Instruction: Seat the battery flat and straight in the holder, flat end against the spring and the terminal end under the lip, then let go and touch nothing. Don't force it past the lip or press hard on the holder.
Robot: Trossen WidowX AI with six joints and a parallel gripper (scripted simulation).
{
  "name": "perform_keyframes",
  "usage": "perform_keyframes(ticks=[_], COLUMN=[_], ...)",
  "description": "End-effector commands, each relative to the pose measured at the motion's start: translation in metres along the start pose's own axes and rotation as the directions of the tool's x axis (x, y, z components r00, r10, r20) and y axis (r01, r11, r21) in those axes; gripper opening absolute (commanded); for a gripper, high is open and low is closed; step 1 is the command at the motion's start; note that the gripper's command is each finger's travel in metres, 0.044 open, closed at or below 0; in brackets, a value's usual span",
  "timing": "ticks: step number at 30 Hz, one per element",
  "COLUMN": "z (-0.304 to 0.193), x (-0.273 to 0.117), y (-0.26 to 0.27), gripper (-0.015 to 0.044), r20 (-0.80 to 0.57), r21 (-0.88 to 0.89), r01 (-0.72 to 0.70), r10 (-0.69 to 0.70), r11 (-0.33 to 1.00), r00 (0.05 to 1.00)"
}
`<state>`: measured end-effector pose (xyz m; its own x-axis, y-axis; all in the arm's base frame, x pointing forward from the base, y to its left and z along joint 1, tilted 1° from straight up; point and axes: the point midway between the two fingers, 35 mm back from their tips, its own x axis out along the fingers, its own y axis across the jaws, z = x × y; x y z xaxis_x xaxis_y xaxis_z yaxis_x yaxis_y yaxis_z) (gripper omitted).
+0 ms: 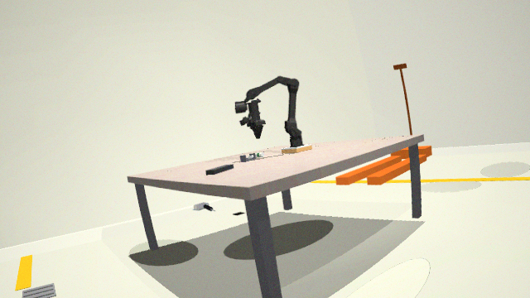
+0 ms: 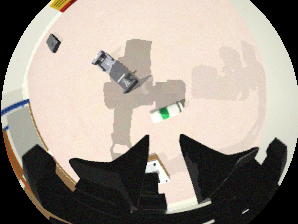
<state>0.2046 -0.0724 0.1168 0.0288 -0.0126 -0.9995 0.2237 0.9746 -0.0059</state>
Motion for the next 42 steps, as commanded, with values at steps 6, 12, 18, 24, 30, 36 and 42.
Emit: perform_keyframes(ticks=[6, 12, 18, 24, 30, 36, 42], z=[0.004, 0.004, 0.004, 0.004, 0.004, 0.005, 0.005], x=[0.047, 0.05, 0.05, 0.05, 0.052, 0.062, 0.072], y=[-0.015, -0.016, -0.016, -0.016, -0.016, -0.017, -0.017], gripper=[0.0244, 0.0244, 0.0244, 0.0244, 0.0244, 0.0244, 0.0244], r20=[0.001, 0.001, 0.001, 0.001, 0.001, 0.001, 0.001], r21=[0.893, 0.922, 0.922, 0.922, 0.922, 0.922, 0.922], r01=[-0.001, -0.001, -0.001, -0.001, -0.001, -0.001, -0.001], r10=[0.002, 0.002, 0.002, 0.002, 0.002, 0.002, 0.002], r11=[0.45, 0.386, 0.386, 0.386, 0.386, 0.386, 0.386], r00=[1.0, 1.0, 1.0, 1.0, 1.0, 1.0, 1.0])
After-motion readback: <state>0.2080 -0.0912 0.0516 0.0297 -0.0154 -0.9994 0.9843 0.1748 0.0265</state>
